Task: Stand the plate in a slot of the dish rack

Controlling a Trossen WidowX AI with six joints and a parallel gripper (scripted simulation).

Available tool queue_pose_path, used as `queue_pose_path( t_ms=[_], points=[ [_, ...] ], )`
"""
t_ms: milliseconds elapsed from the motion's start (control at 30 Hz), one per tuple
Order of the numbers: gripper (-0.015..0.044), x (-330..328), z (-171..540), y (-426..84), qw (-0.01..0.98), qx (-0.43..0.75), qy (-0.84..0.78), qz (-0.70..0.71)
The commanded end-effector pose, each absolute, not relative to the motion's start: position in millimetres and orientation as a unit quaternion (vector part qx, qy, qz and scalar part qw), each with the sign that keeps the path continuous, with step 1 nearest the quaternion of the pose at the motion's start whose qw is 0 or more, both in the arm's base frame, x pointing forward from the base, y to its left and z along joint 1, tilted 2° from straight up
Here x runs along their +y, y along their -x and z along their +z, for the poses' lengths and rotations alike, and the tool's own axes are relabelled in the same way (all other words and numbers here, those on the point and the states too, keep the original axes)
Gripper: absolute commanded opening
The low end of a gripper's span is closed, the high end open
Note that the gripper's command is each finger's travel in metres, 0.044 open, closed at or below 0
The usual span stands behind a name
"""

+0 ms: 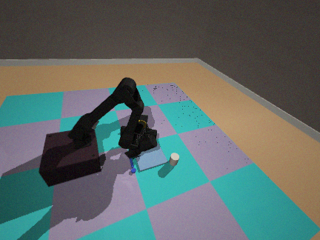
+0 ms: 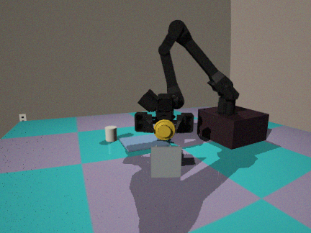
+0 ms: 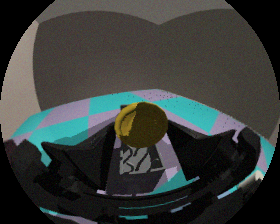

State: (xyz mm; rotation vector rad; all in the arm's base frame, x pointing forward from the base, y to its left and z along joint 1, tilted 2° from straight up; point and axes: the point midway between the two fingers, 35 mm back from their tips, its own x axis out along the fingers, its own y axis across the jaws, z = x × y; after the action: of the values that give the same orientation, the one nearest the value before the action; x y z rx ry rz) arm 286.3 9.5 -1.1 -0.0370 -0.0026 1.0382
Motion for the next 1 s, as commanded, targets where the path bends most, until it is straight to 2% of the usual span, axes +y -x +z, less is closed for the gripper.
queue_pose_path(
  t_ms=[0, 967],
  points=[
    [0.0000, 10.8, -5.4, -288.2, 0.868, 0.004, 0.018, 0.495],
    [0.0000, 15.0, -38.8, -290.0, 0.868, 0.003, 0.019, 0.496]
  ],
)
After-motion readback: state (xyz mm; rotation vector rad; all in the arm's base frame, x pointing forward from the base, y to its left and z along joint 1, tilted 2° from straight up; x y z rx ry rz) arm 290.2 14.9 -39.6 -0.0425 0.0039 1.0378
